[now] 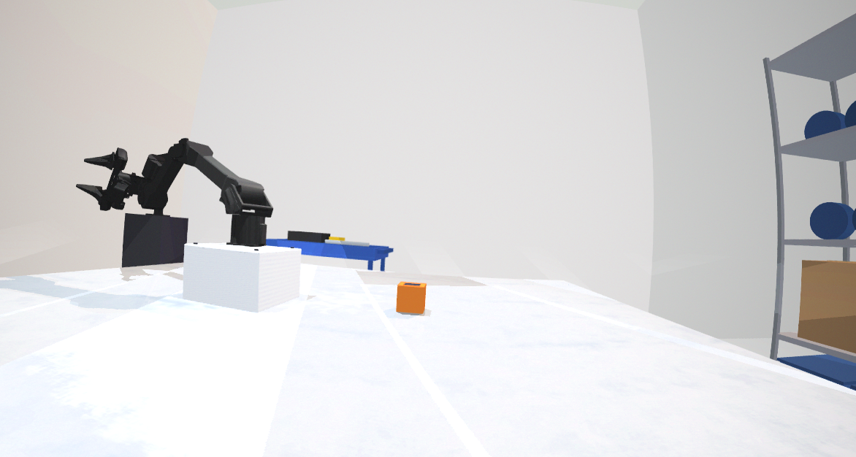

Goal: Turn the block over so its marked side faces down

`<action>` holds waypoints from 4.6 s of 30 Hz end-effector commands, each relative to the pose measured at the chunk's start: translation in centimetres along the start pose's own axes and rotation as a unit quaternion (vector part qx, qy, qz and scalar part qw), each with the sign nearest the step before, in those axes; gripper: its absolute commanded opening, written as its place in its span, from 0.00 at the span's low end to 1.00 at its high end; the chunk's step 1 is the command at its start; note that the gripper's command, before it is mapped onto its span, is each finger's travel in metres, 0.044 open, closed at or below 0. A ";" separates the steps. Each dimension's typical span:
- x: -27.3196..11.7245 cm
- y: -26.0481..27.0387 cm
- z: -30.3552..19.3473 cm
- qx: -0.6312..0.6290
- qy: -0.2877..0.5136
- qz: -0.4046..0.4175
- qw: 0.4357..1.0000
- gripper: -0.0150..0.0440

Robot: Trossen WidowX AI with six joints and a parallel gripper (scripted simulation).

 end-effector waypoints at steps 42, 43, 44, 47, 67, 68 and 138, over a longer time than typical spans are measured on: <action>-55.6 -7.0 2.6 0.491 0.668 -0.121 0.546 1.00; -56.9 -7.4 3.5 0.494 0.680 -0.131 0.526 1.00; -58.1 -7.9 4.5 0.496 0.692 -0.141 0.506 1.00; -61.6 -9.1 7.7 0.499 0.724 -0.172 0.444 1.00; -74.3 -19.1 35.6 0.417 0.809 -0.413 0.000 1.00; -74.4 -19.6 37.2 0.409 0.807 -0.426 -0.023 1.00; -39.6 -25.6 80.1 -0.089 0.247 -0.700 -0.665 1.00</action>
Point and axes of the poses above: the point midway between the two fingers, 35 mm back from their tips, its own x axis out along the fingers, its own y axis across the jaws, z = x × y, the point moved 1 cm from there along -x, back along the fingers, and after that the axes turned 13 degrees about x, right-handed, at the moved point
